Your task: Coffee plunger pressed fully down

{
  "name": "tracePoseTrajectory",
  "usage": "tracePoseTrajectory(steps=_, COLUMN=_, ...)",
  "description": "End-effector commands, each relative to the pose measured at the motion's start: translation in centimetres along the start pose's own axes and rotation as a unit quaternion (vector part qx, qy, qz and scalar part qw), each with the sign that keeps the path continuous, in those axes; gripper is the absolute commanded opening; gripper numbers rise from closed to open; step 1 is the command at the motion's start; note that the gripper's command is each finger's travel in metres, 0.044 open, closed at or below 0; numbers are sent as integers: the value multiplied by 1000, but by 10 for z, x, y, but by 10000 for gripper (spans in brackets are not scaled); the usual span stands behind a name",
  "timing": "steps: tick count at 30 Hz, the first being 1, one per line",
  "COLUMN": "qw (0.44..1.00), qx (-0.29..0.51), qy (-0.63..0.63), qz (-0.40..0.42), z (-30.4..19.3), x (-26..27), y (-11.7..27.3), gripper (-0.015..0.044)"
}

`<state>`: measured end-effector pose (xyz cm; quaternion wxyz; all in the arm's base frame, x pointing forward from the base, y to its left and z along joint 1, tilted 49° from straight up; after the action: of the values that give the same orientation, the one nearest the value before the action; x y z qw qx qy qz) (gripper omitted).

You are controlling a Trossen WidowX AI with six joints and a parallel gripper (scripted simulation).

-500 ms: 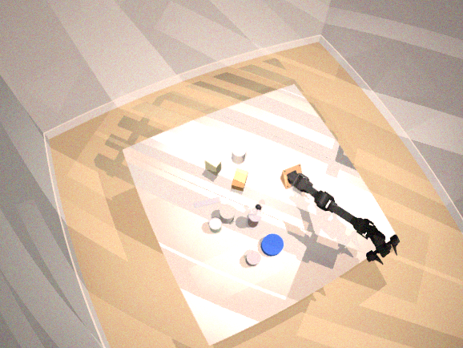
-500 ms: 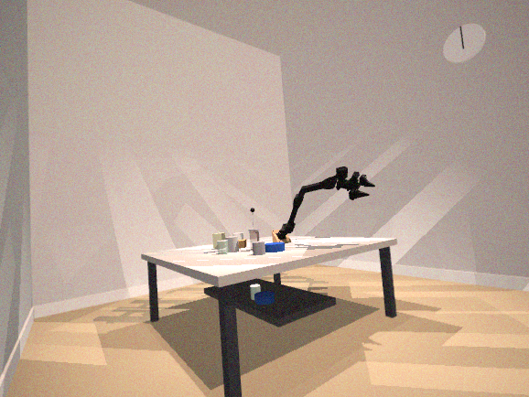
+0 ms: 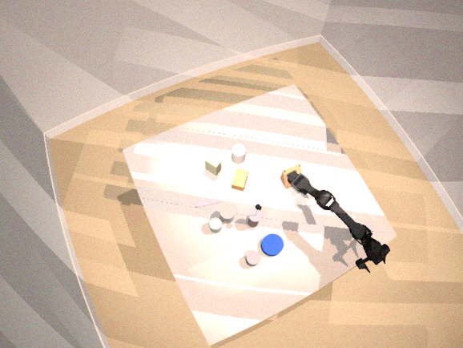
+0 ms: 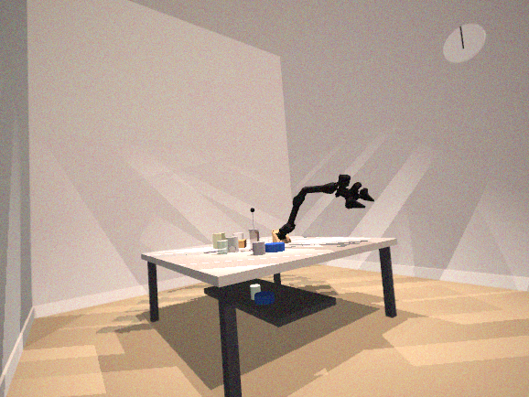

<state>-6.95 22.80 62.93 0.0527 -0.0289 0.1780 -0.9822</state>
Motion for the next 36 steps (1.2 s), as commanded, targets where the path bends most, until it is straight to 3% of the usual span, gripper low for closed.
tracePoseTrajectory(steps=1, qw=997, qx=36, qy=56, qz=-28, z=-22, x=-24, y=-11, gripper=440)
tracePoseTrajectory(steps=10, qw=966, qx=159, qy=180, qz=-101, z=-73, x=-118, y=-17, gripper=440)
tracePoseTrajectory(steps=18, qw=921, qx=279, qy=218, qz=-163, z=-109, x=-213, y=17, gripper=440)
tracePoseTrajectory(steps=28, qw=864, qx=403, qy=172, qz=-249, z=-137, x=-321, y=120, gripper=440)
tracePoseTrajectory(steps=36, qw=833, qx=439, qy=84, qz=-326, z=-143, x=-362, y=231, gripper=440)
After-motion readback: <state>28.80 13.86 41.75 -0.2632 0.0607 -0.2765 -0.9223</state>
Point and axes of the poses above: the point midway between the two fingers, 35 mm back from their tips, its own y axis back along the fingers, its own x axis across the jaws, z = x × y, the point moved 7 cm from there along y, back along the fingers, and after that the axes turned 12 degrees about y, right-handed, at the moved point
